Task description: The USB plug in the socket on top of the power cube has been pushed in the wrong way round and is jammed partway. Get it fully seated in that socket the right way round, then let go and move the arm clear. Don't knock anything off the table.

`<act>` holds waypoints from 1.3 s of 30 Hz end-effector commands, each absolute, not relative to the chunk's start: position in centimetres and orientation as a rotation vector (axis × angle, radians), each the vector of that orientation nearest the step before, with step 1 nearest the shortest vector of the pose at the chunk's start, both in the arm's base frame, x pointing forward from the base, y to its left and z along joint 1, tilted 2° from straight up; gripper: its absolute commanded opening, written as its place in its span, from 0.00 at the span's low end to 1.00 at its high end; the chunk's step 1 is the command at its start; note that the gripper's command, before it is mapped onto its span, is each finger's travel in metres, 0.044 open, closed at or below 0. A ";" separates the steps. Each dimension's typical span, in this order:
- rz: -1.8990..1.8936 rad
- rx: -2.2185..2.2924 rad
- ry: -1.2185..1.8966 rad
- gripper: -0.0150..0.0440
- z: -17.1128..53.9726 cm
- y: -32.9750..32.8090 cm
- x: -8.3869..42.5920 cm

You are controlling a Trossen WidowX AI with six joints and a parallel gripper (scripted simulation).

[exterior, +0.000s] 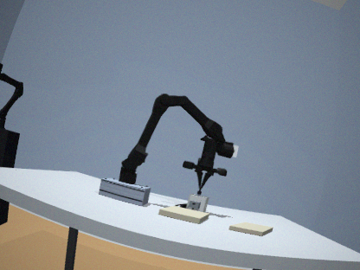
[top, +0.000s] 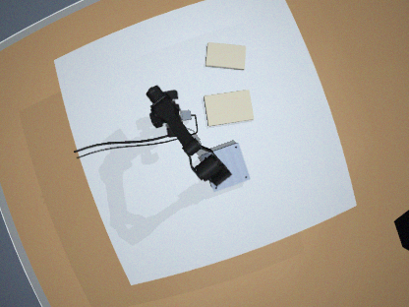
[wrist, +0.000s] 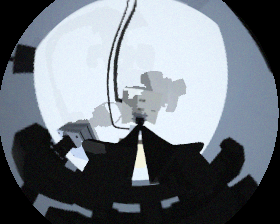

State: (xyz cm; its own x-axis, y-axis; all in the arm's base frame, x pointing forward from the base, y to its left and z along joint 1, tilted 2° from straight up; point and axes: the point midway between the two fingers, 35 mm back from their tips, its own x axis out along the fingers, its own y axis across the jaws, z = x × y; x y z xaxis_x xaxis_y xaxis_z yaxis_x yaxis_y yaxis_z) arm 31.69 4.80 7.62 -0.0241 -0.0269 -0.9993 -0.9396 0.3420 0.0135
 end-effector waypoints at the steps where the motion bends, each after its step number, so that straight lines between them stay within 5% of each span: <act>1: 0.939 -0.958 1.394 0.25 7.5 4.8 31.7; 39: 0.939 -0.958 1.394 0.25 7.1 4.8 31.7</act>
